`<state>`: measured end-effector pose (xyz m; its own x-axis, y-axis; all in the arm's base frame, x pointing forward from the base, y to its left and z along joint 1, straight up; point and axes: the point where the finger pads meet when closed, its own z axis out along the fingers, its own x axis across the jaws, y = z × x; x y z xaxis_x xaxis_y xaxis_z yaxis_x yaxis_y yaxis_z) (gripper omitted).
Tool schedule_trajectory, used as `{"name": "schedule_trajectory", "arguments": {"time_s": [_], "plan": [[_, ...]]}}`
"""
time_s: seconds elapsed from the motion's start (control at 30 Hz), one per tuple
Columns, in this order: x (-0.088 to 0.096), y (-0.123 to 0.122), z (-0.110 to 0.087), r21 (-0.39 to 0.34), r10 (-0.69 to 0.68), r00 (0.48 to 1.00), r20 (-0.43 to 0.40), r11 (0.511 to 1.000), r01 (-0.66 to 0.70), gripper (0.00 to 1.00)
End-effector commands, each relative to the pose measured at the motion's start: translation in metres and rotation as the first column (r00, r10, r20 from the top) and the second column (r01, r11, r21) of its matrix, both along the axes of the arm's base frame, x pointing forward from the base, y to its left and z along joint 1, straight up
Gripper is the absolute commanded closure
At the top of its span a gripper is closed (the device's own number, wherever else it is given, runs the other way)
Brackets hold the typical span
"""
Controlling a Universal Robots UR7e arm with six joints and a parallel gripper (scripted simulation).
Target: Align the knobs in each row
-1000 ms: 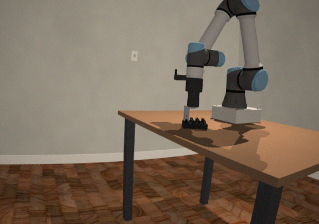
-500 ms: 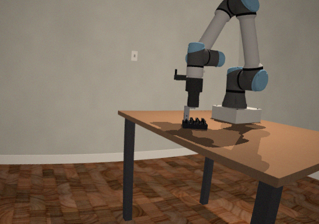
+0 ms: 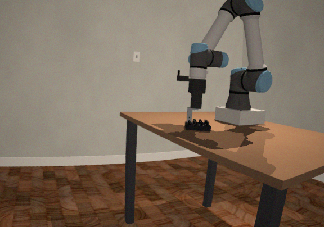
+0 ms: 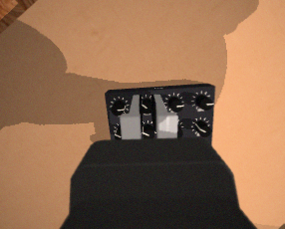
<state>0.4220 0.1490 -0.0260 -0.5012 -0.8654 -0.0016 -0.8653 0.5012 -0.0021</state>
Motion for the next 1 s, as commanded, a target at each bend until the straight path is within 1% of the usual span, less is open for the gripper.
{"name": "schedule_trajectory", "arguments": {"time_s": [0.0, 0.13, 0.3, 0.63, 0.7, 0.97], "plan": [[0.0004, 0.0000, 0.0004, 0.000, -0.052, 0.999, 0.001, 0.999, 0.052, 0.70], [0.0004, 0.0000, 0.0004, 0.000, -0.074, 0.997, 0.001, 0.997, 0.074, 0.70], [0.0004, 0.0001, 0.0004, 0.000, -0.137, 0.991, 0.001, 0.991, 0.137, 0.70], [0.0004, 0.0001, 0.0004, 0.001, -0.293, 0.956, 0.001, 0.956, 0.293, 0.70], [0.0004, 0.0001, 0.0004, 0.001, -0.293, 0.956, 0.001, 0.956, 0.293, 0.70], [0.0004, 0.0001, 0.0004, 0.001, -0.436, 0.900, 0.001, 0.900, 0.436, 0.70]]}}
